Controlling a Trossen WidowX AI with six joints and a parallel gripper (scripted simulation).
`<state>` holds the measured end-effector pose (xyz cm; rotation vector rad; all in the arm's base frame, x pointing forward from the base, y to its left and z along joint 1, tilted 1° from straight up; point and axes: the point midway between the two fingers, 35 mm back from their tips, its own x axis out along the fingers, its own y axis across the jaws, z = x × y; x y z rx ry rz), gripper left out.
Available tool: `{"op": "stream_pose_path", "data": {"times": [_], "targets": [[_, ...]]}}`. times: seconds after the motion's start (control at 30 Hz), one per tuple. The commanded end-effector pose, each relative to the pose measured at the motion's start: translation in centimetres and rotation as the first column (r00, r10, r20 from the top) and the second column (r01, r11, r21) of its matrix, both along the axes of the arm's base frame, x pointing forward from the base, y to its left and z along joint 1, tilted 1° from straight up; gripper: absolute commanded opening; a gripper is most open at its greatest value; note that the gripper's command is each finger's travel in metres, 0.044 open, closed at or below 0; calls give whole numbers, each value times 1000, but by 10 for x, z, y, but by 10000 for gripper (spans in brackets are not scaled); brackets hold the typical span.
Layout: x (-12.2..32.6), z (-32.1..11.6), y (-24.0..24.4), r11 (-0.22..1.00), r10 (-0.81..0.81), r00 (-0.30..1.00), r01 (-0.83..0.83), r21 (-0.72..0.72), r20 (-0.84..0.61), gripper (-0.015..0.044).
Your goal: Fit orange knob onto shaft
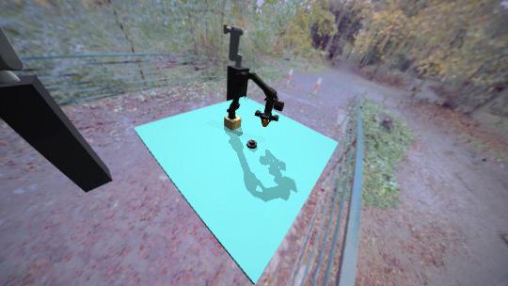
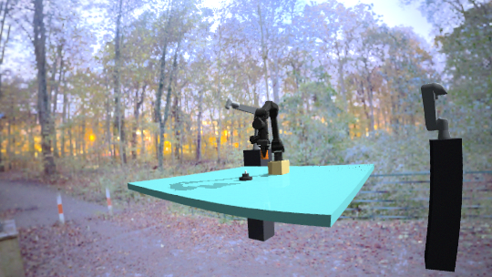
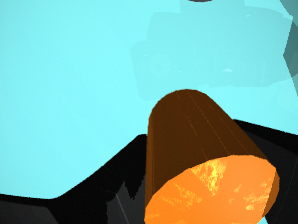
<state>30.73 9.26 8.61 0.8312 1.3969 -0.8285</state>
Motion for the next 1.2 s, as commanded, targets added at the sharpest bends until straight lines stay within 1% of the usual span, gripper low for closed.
{"op": "stream_pose_path", "data": {"times": [0.0,1.17], "targets": [[2,-3,-11,1000,-8,1000,8,0,-2,0],[14,-35,-115,1000,11,1000,-11,-10,2,0]]}}
